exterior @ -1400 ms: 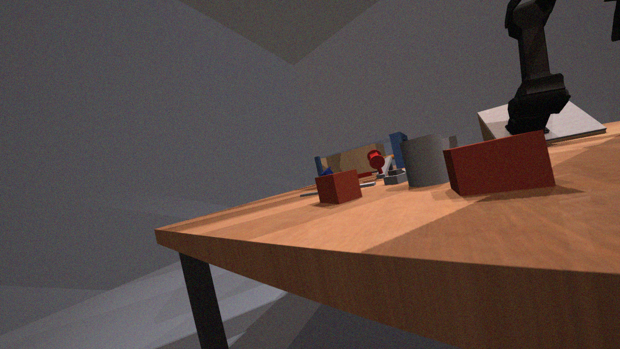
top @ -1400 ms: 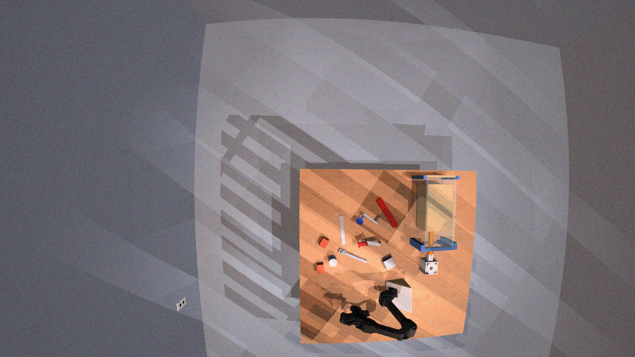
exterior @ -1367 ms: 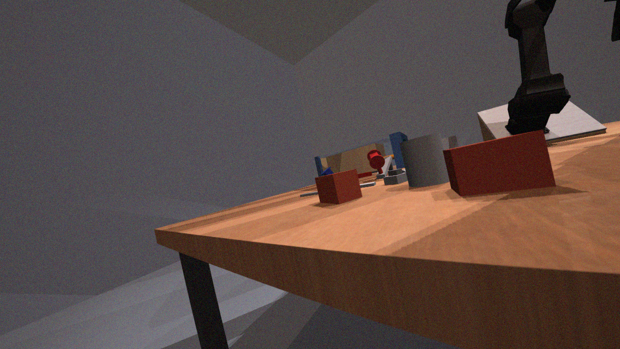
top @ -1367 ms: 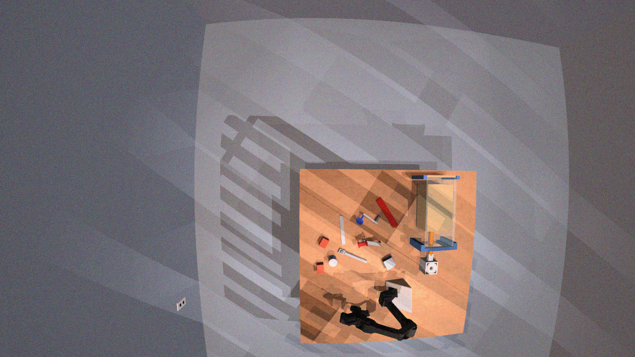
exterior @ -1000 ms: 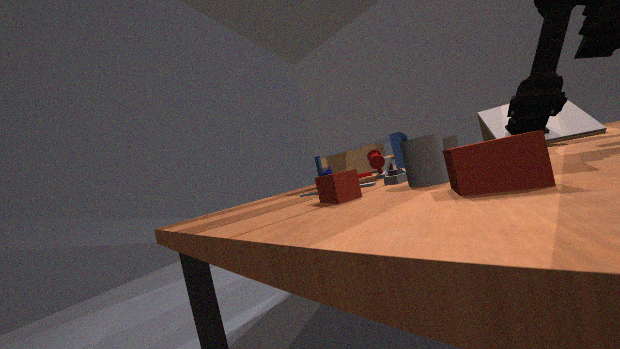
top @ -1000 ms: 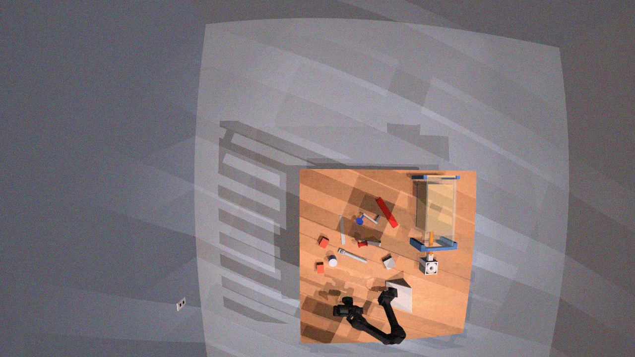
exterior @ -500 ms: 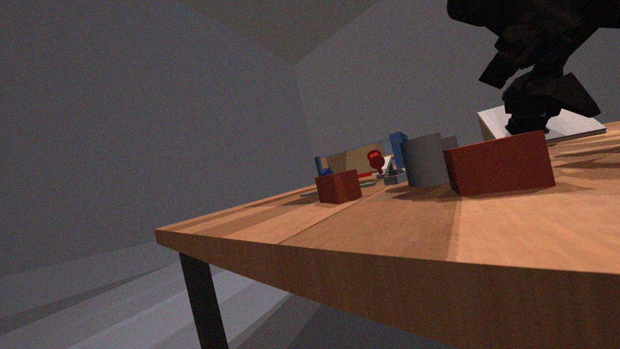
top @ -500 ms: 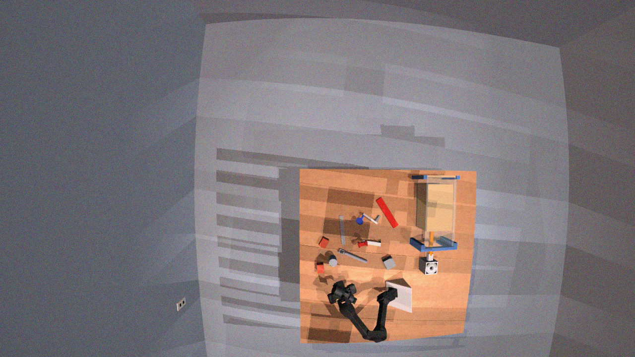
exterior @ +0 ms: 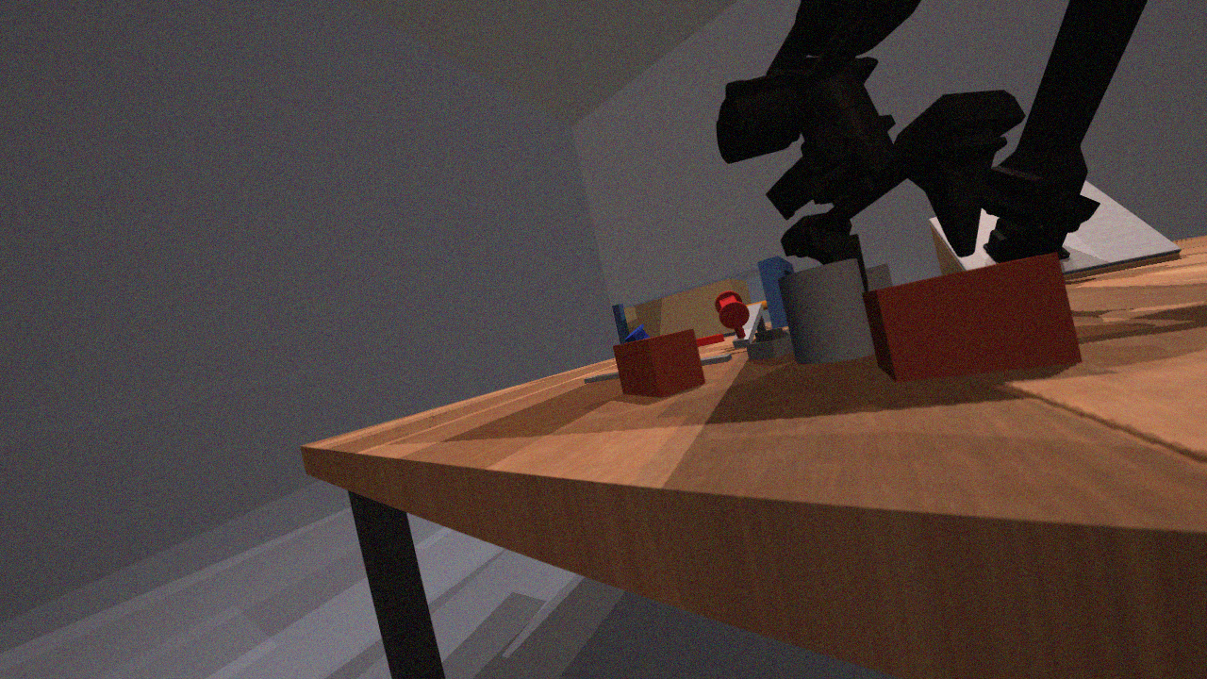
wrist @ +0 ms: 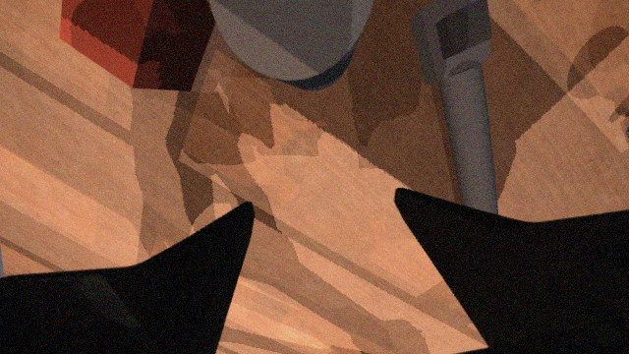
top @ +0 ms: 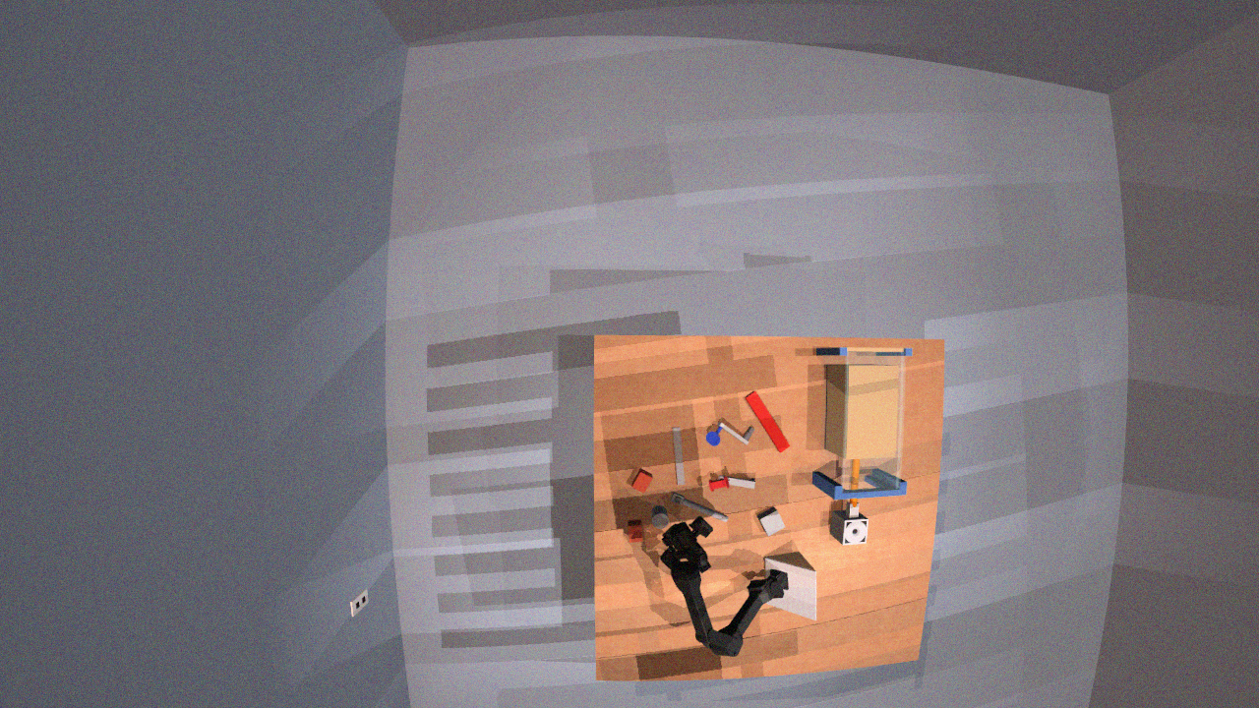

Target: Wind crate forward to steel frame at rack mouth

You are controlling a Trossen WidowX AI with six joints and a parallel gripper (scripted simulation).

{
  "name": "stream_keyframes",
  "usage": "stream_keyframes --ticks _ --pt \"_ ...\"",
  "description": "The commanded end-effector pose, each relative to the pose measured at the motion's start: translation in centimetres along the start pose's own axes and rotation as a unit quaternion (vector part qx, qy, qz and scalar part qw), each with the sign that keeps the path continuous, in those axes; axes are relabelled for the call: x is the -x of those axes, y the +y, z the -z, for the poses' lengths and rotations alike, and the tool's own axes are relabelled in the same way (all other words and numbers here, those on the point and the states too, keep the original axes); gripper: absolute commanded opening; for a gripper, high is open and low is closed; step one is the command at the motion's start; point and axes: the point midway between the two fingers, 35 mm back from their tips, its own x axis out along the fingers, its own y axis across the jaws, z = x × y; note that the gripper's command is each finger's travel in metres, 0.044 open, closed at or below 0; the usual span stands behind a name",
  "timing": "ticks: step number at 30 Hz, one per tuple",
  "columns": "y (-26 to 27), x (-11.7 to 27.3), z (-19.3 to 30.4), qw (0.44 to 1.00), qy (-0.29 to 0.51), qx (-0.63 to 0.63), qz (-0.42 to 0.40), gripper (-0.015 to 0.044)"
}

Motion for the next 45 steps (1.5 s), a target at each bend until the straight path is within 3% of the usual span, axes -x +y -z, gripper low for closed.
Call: stream_keyframes --ticks 1,20,40,45 --pt "-6.8 1.5 -1.9 0.994 0.004 0.102 0.042 0.0440" --pt "-23.8 8.0 0.2 0.930 0.039 0.355 0.085 0.0440" --pt "-23.8 8.0 0.3 0.931 0.037 0.352 0.084 0.0440" --pt "-24.7 8.0 0.2 0.978 0.022 0.185 0.090 0.0440"
